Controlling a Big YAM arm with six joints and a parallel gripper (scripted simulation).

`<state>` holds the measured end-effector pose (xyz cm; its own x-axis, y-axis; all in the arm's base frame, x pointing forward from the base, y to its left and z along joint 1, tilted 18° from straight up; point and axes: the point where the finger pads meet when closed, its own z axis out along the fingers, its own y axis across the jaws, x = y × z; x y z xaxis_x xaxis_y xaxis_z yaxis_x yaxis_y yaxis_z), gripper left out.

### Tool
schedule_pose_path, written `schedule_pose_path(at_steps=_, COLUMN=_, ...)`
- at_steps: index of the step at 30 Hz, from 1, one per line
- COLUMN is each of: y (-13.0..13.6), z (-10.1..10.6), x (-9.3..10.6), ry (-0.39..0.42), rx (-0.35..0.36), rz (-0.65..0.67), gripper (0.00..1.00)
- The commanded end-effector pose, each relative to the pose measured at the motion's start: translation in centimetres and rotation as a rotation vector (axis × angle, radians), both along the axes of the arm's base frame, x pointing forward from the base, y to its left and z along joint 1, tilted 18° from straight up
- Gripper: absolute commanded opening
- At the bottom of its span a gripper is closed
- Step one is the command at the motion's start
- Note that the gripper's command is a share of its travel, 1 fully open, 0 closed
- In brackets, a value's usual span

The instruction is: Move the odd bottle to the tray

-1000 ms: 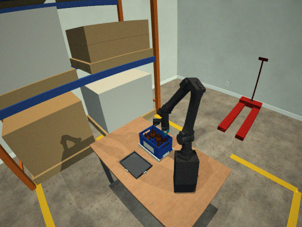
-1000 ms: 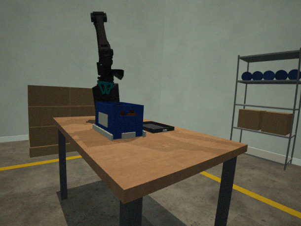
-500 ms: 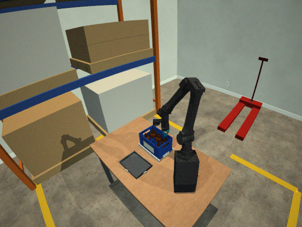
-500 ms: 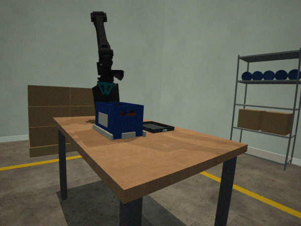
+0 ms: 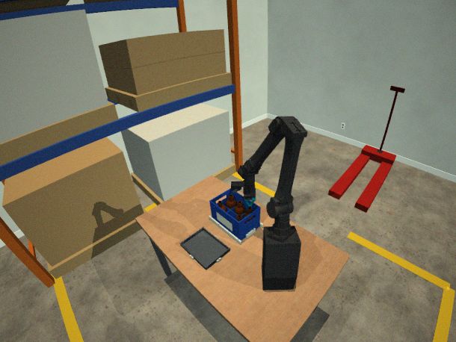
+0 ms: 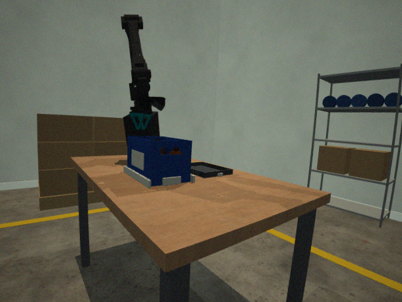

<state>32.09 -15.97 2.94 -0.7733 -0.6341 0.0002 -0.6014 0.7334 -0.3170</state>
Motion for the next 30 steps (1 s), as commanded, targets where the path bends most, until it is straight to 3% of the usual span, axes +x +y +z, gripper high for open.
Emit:
schedule_pose_path(at_steps=1, y=-0.5, z=-0.8, x=0.0, ry=0.002, rx=0.001, rz=0.002, gripper=0.61)
schedule_pose_path(at_steps=17, y=-0.9, z=-2.4, x=0.3, ry=0.002, rx=0.001, rz=0.002, gripper=0.61)
schedule_pose_path(at_steps=30, y=-1.1, z=-2.5, x=0.9, ry=-0.009, rx=-0.004, rz=0.005, gripper=0.61)
